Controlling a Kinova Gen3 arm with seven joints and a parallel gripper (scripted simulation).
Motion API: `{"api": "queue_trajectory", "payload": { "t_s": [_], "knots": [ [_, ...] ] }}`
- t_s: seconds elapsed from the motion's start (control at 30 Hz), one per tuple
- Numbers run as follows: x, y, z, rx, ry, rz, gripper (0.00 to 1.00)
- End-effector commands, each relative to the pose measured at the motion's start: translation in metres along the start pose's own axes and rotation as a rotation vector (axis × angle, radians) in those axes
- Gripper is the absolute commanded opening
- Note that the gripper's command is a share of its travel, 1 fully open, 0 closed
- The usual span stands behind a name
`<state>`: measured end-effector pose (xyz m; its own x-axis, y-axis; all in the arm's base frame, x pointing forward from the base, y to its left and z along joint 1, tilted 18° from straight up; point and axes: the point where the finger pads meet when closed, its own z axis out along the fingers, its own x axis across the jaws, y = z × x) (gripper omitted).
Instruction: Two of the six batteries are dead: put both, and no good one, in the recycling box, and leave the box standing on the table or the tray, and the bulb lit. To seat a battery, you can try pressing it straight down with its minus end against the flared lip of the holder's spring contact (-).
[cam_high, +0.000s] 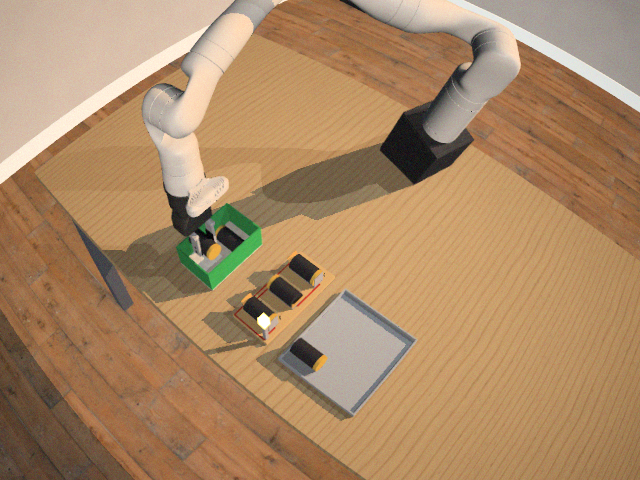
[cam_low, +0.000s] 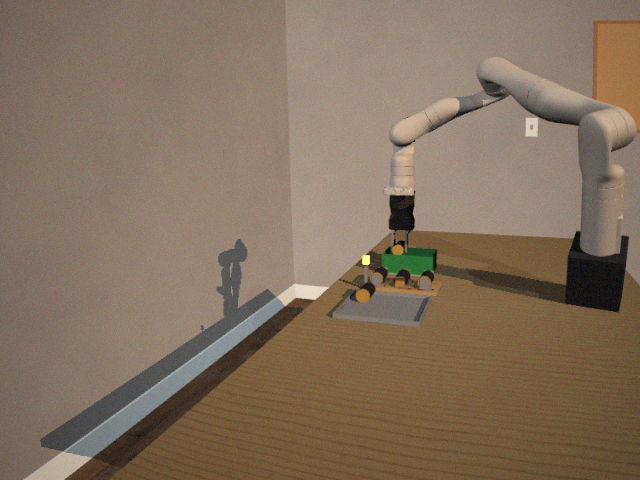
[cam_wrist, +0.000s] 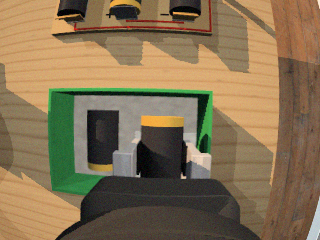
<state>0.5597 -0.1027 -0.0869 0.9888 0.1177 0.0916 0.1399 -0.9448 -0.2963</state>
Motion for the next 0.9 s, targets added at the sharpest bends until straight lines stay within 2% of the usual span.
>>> {"api": "queue_trajectory", "payload": {
  "t_s": [0.0, 0.27, 0.77, 0.8, 0.87],
  "knots": [
    [-0.002, -0.003, 0.015, 0.008, -0.007, -0.002, 0.57],
    [-0.002, -0.004, 0.044, 0.008, -0.007, -0.002, 0.57],
    [-0.002, -0.004, 0.046, 0.008, -0.007, -0.002, 0.57],
    [-0.002, -0.004, 0.046, 0.008, -0.007, -0.002, 0.9],
    [-0.002, -0.004, 0.046, 0.008, -0.007, -0.002, 0.9]
  ]
}}
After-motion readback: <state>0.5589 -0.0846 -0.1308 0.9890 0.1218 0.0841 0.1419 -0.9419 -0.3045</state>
